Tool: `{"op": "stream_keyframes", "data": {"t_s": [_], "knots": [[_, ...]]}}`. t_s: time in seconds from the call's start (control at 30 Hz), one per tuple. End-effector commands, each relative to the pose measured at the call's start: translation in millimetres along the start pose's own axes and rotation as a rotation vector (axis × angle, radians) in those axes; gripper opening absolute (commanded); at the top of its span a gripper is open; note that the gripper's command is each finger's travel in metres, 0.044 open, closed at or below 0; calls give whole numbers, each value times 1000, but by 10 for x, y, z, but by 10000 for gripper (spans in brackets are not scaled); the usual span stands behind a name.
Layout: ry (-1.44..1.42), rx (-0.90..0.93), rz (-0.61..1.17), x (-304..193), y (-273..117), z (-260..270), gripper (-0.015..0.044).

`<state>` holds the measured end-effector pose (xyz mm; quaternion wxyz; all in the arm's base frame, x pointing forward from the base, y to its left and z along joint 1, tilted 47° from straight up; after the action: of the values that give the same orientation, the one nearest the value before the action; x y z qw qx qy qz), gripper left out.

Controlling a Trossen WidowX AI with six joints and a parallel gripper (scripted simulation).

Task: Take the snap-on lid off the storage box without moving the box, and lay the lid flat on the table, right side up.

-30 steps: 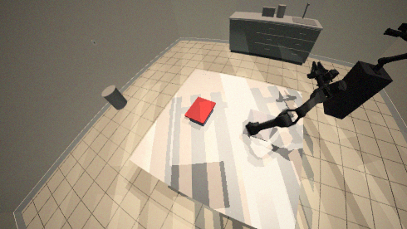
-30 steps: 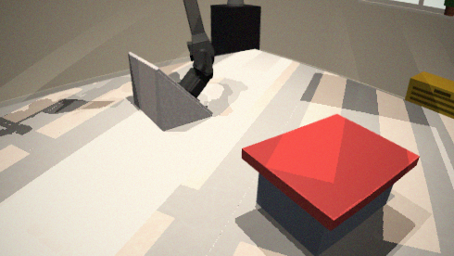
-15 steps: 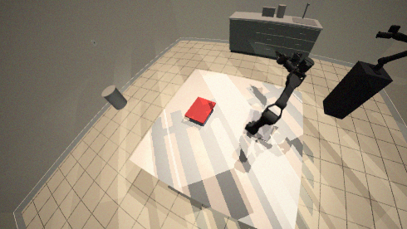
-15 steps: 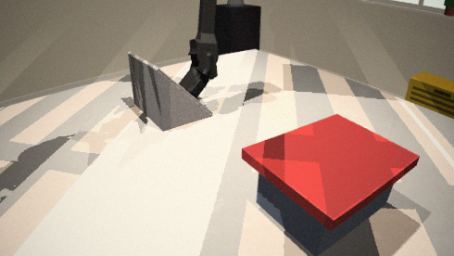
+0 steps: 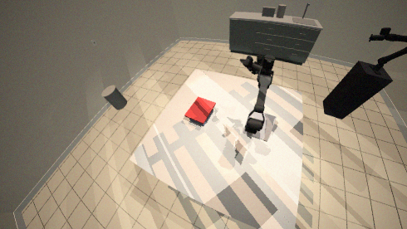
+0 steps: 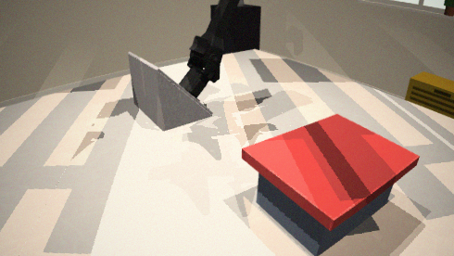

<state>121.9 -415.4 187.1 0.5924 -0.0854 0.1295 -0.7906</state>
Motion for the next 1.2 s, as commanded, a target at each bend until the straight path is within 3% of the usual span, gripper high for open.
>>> {"op": "stream_keyframes", "data": {"t_s": [0.0,0.37,0.7,1.17], "knots": [[107,-37,97,-463,263,53,235],[388,-221,377,-1925,700,52,235],[600,-496,572,-3198,576,-215,235],[613,-523,583,-3402,565,-371,235]]}}
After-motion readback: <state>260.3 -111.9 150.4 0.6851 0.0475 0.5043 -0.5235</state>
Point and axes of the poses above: the point midway between the two fingers, 35 mm back from their tips, its own y axis out along the fingers, its own z axis across the jaws, x = y × z, the point moved 5 cm from there along -y, back along the fingers, and after that the axes turned 3 degrees about y, right-handed, at the moved point
